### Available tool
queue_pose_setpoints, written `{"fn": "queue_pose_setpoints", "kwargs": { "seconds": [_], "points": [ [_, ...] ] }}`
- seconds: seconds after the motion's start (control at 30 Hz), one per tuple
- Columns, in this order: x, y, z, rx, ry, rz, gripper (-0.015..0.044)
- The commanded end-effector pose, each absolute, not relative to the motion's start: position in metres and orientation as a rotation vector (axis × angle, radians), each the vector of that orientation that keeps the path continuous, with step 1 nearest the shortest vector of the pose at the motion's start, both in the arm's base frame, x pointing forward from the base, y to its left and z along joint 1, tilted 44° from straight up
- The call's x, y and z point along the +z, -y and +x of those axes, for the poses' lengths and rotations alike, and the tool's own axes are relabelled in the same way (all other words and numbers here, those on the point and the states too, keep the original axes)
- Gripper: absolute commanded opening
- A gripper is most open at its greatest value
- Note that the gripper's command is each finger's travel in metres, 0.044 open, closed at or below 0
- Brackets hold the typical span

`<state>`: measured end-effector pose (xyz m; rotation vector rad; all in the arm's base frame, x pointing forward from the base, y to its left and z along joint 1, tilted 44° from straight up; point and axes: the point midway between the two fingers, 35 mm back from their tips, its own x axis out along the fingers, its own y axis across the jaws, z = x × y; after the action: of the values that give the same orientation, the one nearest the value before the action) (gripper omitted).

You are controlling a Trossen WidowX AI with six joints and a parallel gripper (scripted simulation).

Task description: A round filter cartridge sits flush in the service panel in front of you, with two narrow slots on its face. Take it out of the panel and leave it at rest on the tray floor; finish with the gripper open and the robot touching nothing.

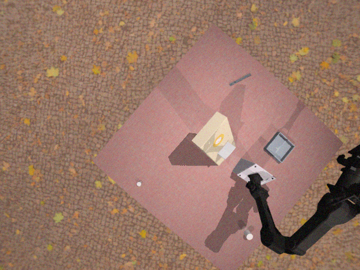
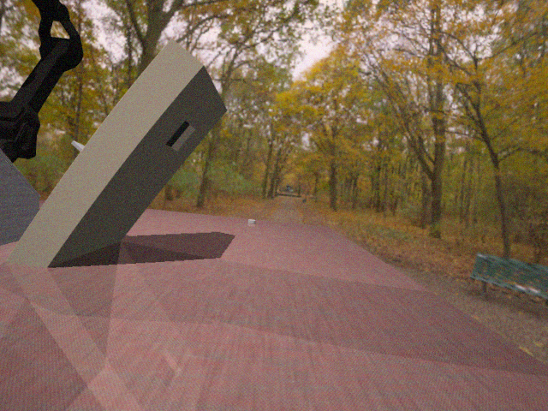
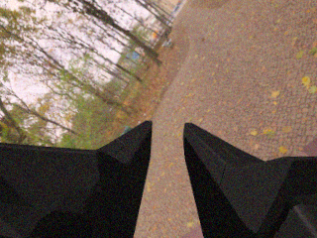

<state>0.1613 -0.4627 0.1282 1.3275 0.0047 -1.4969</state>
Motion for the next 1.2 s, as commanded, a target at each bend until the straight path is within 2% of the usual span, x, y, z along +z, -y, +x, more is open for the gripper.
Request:
{"fn": "queue_pose_setpoints", "kwargs": {
  "seconds": [0.0, 0.3, 0.57, 0.87, 1.17],
  "points": [
    [0.117, 0.408, 0.216, -1.178, -0.359, 1.131, 0.009],
    [0.106, 0.325, 0.27, -0.702, -0.651, 0.816, 0.009],
    [0.101, 0.244, 0.3, -0.256, -0.756, 0.505, 0.009],
    [0.101, 0.151, 0.312, 0.231, -0.707, 0.151, 0.009],
    [0.107, 0.062, 0.301, 0.66, -0.491, -0.185, 0.009]
  ]
}}
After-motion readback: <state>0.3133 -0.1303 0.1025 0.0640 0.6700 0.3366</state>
